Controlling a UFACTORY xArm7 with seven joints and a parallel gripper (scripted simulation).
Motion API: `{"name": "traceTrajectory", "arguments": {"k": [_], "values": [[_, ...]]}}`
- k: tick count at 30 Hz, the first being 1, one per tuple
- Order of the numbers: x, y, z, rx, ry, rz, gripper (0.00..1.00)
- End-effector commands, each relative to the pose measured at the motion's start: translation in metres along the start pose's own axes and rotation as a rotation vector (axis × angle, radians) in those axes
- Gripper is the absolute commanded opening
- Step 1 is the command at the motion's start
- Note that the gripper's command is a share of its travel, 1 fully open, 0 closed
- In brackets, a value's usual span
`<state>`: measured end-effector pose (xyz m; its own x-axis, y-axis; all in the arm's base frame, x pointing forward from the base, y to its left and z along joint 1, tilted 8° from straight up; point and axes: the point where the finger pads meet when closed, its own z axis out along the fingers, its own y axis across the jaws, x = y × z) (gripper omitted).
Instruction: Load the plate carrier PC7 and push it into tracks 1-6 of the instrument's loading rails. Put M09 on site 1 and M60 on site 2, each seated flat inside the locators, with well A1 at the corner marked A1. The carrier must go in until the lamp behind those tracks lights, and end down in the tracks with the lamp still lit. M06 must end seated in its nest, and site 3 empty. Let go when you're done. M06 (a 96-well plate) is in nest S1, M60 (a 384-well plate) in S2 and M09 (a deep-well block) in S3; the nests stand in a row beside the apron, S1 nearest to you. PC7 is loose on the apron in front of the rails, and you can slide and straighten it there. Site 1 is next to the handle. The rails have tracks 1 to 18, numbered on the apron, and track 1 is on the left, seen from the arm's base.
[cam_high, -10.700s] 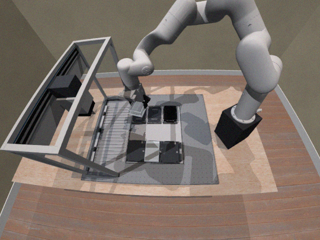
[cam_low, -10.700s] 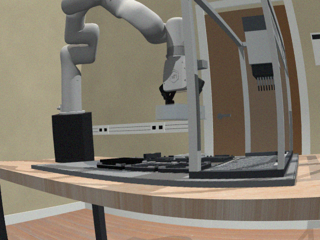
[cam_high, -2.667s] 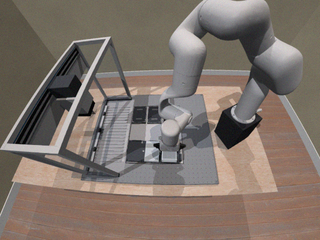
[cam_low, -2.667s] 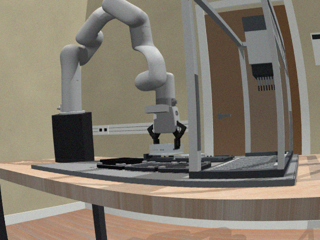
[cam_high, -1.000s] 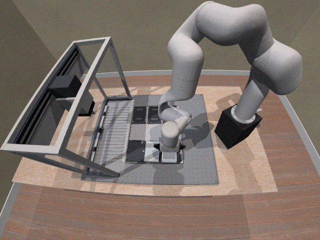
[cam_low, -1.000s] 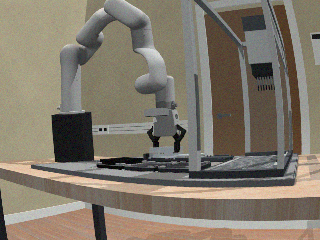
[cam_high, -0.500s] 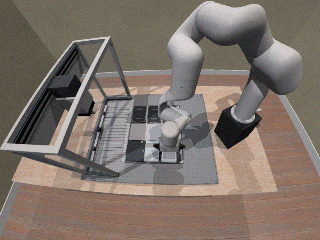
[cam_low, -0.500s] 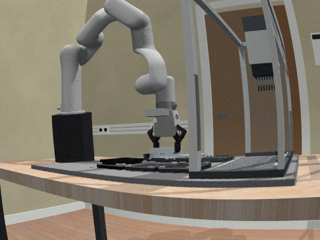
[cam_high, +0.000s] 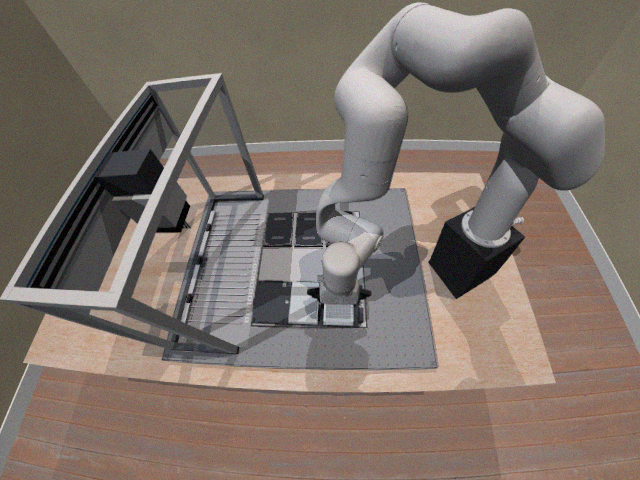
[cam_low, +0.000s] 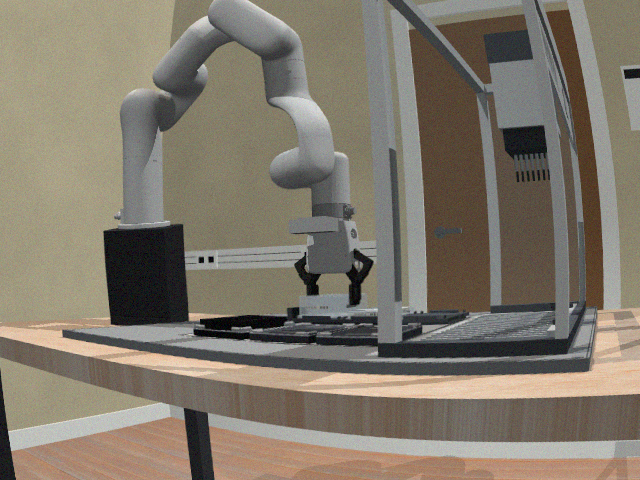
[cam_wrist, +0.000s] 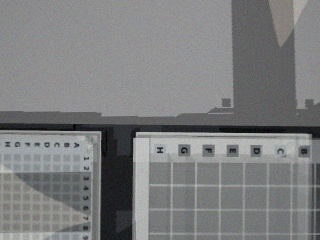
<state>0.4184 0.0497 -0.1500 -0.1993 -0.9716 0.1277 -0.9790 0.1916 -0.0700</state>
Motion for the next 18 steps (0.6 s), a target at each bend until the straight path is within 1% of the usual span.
{"name": "traceTrajectory", "arguments": {"k": [1, 4, 12, 14, 18], "values": [[-0.001, -0.001, -0.001, 0.003, -0.002, 0.000, 1.00], [-0.001, -0.001, -0.001, 0.003, -0.002, 0.000, 1.00], [-0.001, -0.001, -0.014, 0.003, -0.002, 0.000, 1.00], [-0.001, -0.001, -0.014, 0.003, -0.002, 0.000, 1.00], [-0.001, -0.001, -0.021, 0.003, -0.002, 0.000, 1.00]]}}
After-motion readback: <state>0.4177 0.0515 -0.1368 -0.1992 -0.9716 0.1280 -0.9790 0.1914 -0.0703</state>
